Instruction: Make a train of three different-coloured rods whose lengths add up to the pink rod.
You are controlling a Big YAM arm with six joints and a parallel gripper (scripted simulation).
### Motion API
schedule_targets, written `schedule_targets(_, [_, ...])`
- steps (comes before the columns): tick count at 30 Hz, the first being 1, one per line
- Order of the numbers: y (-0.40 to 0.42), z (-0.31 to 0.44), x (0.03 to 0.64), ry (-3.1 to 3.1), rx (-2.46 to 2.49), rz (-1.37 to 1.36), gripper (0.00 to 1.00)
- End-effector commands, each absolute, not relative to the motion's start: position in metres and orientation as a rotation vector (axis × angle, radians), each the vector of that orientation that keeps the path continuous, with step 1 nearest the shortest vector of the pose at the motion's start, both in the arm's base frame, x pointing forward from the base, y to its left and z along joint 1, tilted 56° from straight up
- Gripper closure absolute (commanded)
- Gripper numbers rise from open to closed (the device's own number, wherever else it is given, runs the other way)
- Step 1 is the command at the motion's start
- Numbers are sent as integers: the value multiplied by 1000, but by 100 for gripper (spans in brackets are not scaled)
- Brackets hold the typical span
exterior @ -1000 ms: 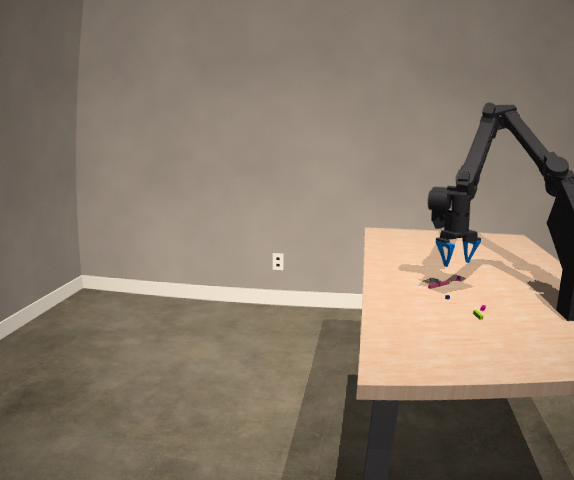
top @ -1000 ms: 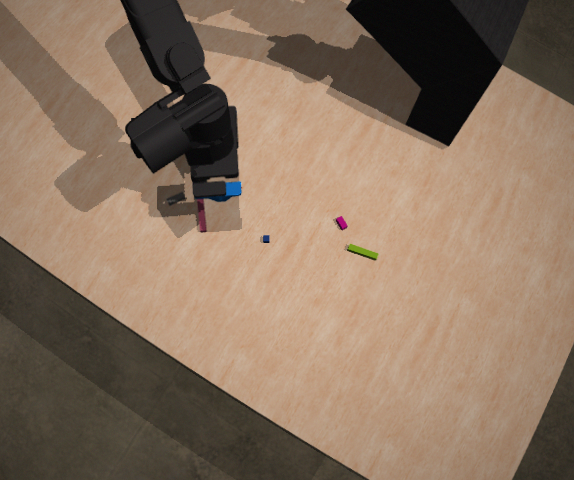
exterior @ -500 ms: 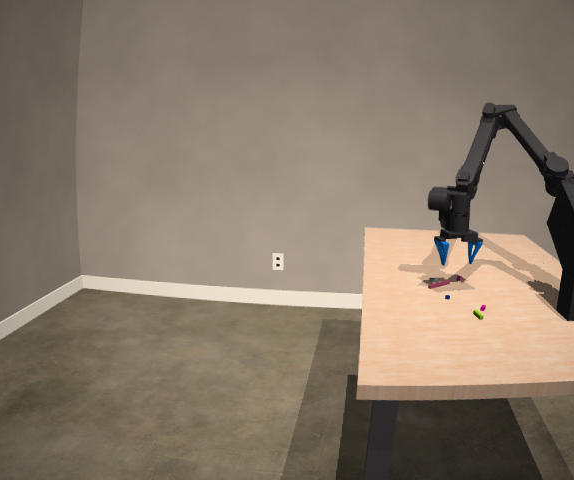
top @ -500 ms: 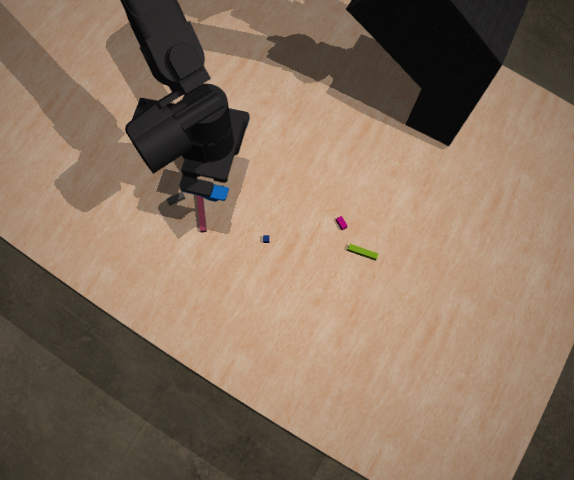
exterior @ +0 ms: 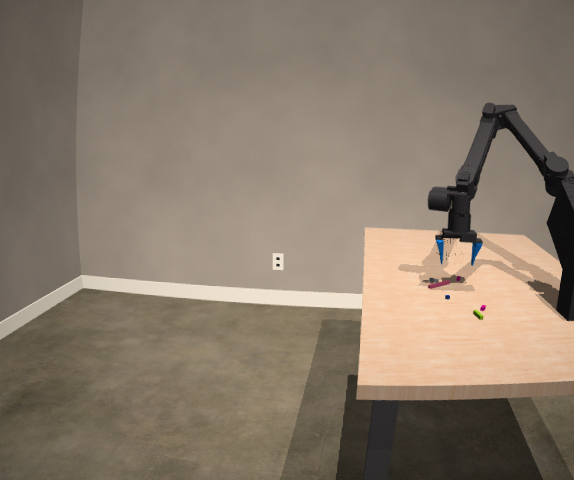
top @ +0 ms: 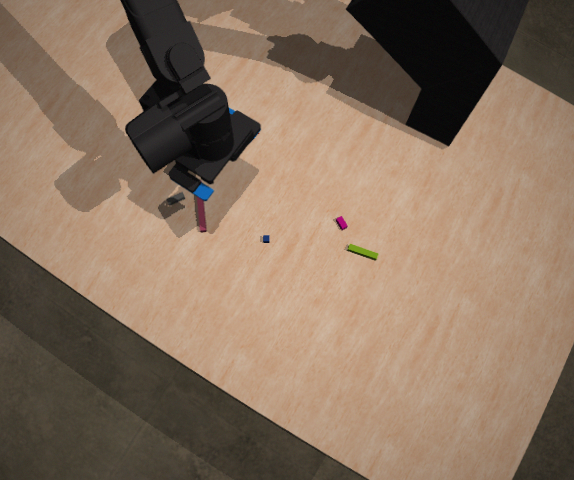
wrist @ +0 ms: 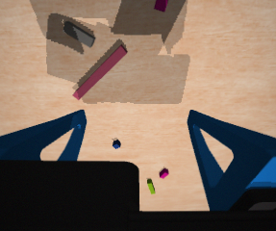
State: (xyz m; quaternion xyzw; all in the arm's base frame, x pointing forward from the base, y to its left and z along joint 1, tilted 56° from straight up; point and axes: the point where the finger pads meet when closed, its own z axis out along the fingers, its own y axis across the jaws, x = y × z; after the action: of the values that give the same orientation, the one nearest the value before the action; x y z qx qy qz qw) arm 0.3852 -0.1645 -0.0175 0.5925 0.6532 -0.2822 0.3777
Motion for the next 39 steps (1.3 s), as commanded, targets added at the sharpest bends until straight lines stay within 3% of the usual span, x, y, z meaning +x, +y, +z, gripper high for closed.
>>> schedule_targets(1, [-158,-17,388,1589,1575,-660,0])
schedule_targets(24, [-158,-17,388,1012,1927,-321,0])
schedule_targets(39, [-158,-17,388,967,1948,-295,0])
